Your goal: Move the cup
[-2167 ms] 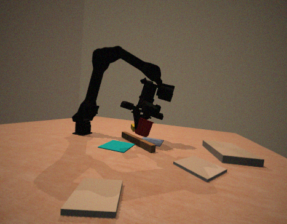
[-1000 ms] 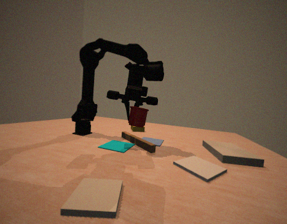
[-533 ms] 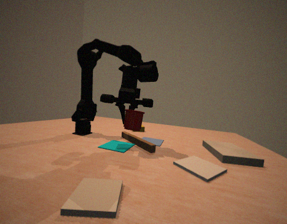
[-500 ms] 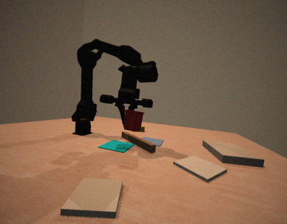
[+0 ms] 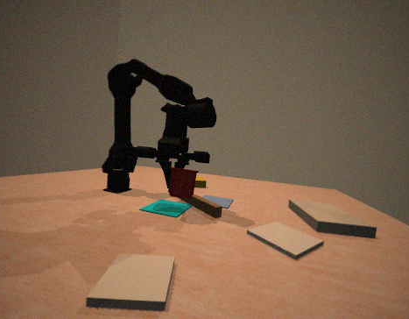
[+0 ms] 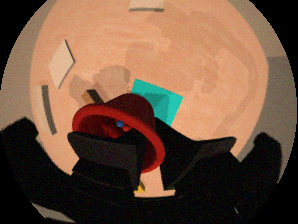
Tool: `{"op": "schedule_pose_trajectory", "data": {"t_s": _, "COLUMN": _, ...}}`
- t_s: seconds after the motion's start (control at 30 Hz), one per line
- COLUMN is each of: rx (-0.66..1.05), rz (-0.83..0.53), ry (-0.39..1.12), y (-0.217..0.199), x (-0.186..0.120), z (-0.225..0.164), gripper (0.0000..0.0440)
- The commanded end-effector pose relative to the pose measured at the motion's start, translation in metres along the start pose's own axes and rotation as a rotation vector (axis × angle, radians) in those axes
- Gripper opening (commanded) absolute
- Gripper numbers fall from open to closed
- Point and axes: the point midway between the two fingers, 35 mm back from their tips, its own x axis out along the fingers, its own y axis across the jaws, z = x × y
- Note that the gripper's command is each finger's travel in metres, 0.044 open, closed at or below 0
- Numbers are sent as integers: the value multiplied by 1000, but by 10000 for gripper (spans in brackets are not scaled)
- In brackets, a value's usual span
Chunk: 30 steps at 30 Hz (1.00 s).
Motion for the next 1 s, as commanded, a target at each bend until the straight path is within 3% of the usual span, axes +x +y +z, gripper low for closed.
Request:
{"op": "schedule_pose_trajectory", "data": {"t_s": 0.0, "rx": 20, "rz": -1, "ry": 4, "y": -7, "x": 11, "z": -3, "gripper": 0}}
{"op": "schedule_pose_trajectory", "data": {"t_s": 0.43, "rx": 66, "rz": -7, "ry": -6, "y": -23, "x": 35, "z": -8, "gripper": 21}}
{"op": "schedule_pose_trajectory", "data": {"t_s": 0.63, "rx": 89, "rz": 29, "ry": -26, "y": -23, "x": 35, "z": -1, "gripper": 68}}
{"op": "schedule_pose_trajectory", "data": {"t_s": 0.8, "rx": 113, "rz": 81, "ry": -50, "y": -20, "x": 32, "z": 5, "gripper": 171}}
{"op": "schedule_pose_trajectory", "data": {"t_s": 0.97, "rx": 111, "rz": 123, "ry": -53, "y": -20, "x": 27, "z": 3, "gripper": 179}}
